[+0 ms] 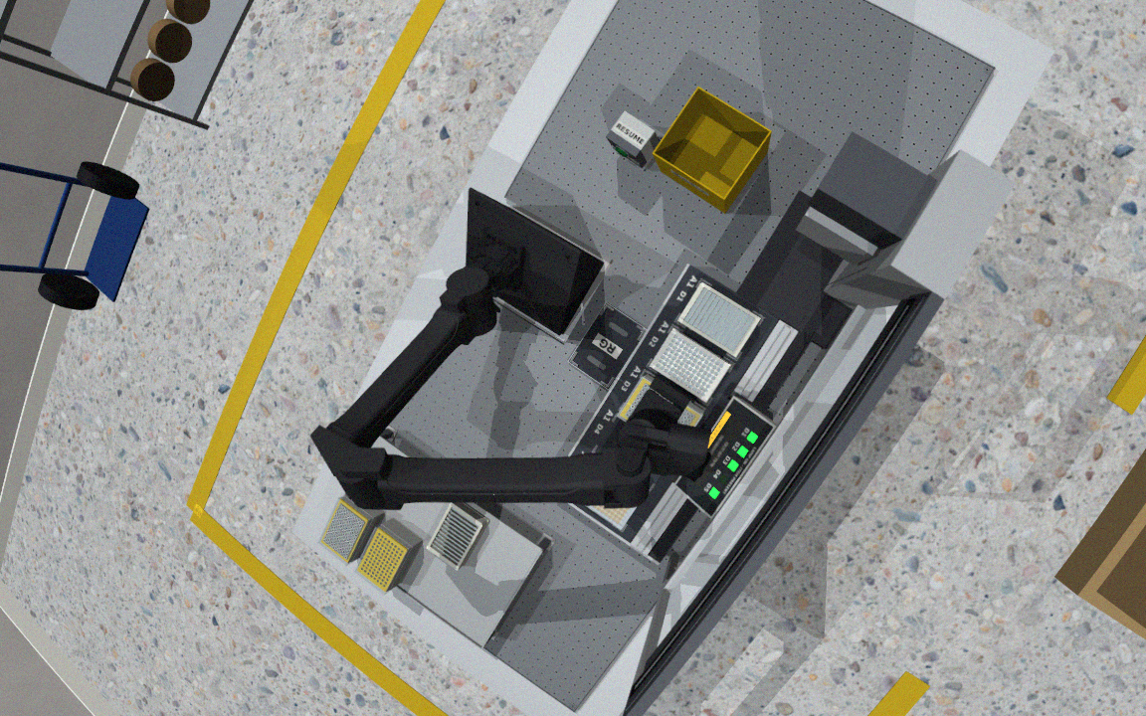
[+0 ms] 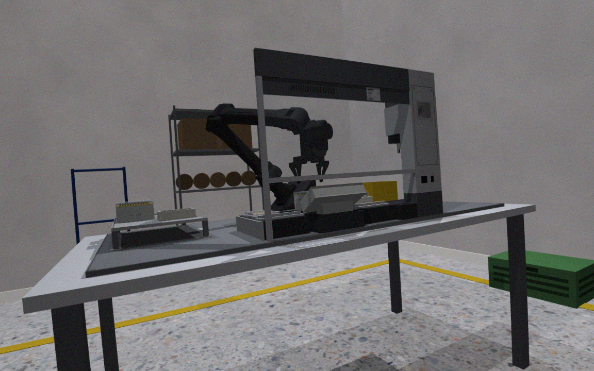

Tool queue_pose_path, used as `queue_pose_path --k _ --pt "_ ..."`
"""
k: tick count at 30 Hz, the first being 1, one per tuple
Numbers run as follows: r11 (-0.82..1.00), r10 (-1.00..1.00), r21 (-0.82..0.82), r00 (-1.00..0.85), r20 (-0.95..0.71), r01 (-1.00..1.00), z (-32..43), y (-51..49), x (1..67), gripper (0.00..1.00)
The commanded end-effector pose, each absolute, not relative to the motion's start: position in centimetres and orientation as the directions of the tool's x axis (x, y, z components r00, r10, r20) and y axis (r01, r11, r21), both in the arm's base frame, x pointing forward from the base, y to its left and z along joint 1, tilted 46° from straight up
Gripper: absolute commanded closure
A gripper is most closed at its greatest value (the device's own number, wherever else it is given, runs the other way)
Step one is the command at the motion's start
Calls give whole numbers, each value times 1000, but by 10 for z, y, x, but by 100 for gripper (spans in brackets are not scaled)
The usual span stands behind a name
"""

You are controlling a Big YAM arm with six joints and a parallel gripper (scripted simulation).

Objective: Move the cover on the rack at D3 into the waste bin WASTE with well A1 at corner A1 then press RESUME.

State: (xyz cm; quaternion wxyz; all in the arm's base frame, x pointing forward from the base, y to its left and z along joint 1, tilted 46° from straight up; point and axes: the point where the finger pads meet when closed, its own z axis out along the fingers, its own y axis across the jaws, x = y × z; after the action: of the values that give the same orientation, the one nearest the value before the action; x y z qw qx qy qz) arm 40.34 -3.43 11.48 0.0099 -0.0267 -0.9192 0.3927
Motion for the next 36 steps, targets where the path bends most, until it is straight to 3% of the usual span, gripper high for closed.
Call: queue_pose_path --k 1,36 --pt "690 55 -723 -998 -6 43 109 -43 409 0" --pt "693 50 -719 -998 -34 59 86 -73 415 0"
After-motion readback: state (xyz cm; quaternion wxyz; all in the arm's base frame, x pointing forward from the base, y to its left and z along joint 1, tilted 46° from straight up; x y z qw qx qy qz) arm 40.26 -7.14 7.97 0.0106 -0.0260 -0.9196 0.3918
